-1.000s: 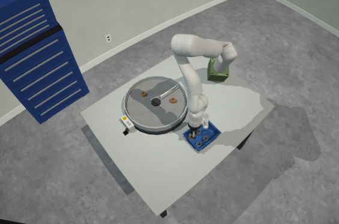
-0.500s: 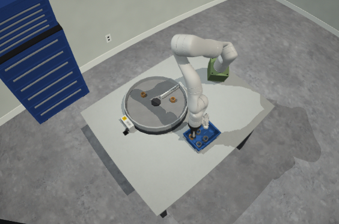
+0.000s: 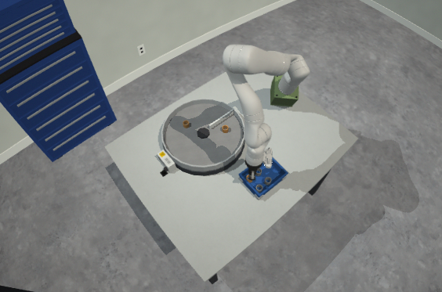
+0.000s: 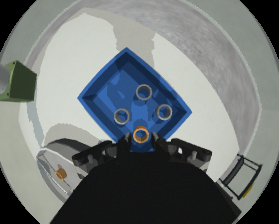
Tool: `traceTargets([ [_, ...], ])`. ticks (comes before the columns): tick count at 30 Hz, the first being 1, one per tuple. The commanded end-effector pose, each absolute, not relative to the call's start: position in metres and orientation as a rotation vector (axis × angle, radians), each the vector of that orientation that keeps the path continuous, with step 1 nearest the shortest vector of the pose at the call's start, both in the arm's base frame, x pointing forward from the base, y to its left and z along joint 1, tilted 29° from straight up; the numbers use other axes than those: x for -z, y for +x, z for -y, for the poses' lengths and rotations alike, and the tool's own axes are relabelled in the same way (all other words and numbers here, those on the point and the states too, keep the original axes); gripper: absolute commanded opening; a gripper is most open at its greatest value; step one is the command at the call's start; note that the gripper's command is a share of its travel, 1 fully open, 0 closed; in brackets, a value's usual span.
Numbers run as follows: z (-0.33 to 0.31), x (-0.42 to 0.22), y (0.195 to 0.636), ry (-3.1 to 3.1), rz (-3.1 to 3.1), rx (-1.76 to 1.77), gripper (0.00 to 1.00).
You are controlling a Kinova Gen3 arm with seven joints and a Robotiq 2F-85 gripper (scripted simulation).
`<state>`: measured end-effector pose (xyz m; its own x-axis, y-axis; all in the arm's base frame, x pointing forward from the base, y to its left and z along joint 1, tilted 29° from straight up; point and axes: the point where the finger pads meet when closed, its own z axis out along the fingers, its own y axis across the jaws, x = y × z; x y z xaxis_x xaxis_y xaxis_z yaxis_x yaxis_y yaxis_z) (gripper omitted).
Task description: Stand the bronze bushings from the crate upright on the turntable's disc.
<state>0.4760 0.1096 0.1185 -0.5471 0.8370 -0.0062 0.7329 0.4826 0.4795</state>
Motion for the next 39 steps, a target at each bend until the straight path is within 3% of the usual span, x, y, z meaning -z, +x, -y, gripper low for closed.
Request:
traceTargets([
  [1,-0.109,-0.119,0.476,1.344,-2.490,-0.632,0.39],
  [39,-0.114,-0.102,0.484,1.344,-2.490,-0.632,0.39],
])
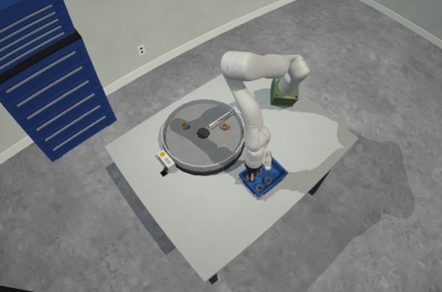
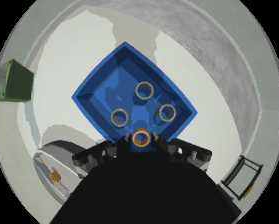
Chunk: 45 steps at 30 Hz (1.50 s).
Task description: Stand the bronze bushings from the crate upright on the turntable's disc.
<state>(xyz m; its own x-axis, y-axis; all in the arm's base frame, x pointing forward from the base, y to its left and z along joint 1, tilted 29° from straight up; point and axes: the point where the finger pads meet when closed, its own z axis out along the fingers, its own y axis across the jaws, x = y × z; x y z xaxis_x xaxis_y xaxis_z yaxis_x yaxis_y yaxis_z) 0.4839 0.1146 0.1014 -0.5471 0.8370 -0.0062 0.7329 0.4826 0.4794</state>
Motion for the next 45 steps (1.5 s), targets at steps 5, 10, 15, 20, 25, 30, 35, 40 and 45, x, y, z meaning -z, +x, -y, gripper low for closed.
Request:
traceTargets([
  [5,-0.114,-0.102,0.484,1.344,-2.490,-0.632,0.39],
  [10,-0.114,-0.102,0.484,1.344,-2.490,-0.632,0.39],
  [15,-0.114,-0.102,0.484,1.344,-2.490,-0.632,0.39],
  [20,-0.114,-0.102,0.484,1.344,-2.490,-0.632,0.39],
  [25,-0.116,-0.098,0.486,1.344,-2.490,-0.632,0.39],
  [30,-0.117,-0.093,0.488,1.344,-2.490,-0.632,0.39],
  [35,-0.119,-0.086,0.492,1.344,-2.490,-0.632,0.39],
  [40,-0.120,-0.084,0.492,1.344,-2.490,-0.632,0.39],
  [45,-0.120,-0.084,0.492,1.344,-2.490,-0.632,0.39],
])
